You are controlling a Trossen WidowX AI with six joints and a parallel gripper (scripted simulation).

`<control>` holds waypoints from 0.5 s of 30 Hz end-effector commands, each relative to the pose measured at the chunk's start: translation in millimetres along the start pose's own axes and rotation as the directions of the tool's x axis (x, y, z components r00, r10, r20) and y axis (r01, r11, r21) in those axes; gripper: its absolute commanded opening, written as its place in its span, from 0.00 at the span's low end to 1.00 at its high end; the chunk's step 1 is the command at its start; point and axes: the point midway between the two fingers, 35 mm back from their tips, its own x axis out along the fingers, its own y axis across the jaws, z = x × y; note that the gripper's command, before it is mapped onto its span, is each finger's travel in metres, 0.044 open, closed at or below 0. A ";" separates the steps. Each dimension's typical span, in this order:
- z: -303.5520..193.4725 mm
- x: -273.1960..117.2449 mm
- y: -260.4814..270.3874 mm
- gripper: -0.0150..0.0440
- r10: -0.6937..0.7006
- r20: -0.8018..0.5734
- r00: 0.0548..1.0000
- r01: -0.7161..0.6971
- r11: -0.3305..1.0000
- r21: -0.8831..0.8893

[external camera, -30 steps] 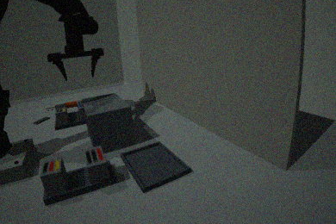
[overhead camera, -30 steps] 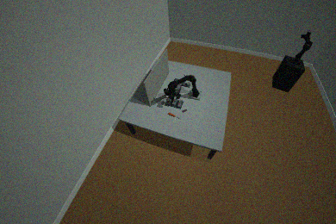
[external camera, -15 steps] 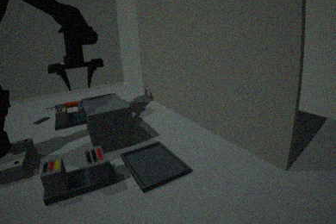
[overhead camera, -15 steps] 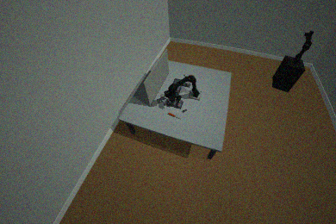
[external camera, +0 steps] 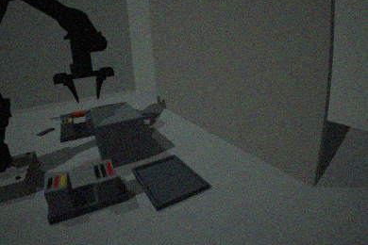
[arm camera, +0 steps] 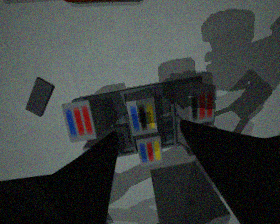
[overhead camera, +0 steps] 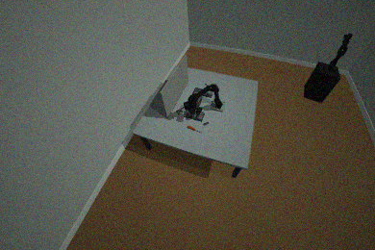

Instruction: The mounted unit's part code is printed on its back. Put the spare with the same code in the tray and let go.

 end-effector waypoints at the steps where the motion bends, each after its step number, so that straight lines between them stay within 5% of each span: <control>1: -0.1 7.6 0.0 0.76 0.001 -0.002 1.000 -0.001 1.000 -0.003; 15: 0.6 30.8 -0.7 0.76 0.001 -0.001 1.000 -0.001 1.000 -0.003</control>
